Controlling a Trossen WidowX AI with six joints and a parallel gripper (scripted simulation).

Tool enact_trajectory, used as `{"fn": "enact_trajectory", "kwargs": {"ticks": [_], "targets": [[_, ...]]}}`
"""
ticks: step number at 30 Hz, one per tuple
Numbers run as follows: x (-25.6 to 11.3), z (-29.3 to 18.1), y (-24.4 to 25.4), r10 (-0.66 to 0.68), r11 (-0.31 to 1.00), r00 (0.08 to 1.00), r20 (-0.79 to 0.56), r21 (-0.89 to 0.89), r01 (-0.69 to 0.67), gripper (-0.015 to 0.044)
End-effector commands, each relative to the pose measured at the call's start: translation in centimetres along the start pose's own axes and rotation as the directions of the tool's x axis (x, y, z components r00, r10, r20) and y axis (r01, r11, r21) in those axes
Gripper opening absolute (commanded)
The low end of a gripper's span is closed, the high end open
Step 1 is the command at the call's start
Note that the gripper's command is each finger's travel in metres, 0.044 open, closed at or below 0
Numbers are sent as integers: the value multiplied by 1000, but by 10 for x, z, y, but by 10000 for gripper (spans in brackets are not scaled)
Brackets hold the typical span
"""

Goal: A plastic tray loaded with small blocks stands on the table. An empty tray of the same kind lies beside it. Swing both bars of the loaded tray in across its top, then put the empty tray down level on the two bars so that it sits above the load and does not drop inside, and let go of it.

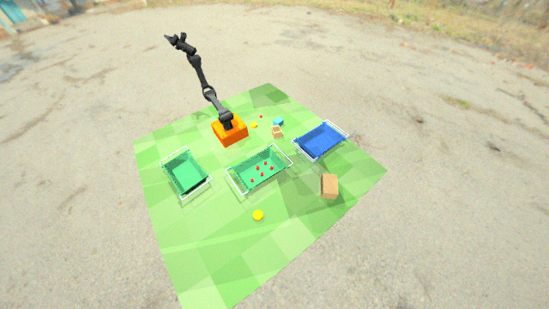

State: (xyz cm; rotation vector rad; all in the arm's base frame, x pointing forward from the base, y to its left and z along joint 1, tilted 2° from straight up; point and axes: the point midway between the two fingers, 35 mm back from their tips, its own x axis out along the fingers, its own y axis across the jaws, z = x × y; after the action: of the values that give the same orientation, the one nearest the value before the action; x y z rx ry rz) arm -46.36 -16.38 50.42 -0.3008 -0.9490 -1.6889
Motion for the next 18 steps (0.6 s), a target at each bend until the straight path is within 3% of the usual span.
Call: {"fn": "enact_trajectory", "kwargs": {"ticks": [1,18], "targets": [[5,34,66,106,993,993,56,-56,-103,83],[-31,93,324,530,839,841,106,-209,-503,83]]}}
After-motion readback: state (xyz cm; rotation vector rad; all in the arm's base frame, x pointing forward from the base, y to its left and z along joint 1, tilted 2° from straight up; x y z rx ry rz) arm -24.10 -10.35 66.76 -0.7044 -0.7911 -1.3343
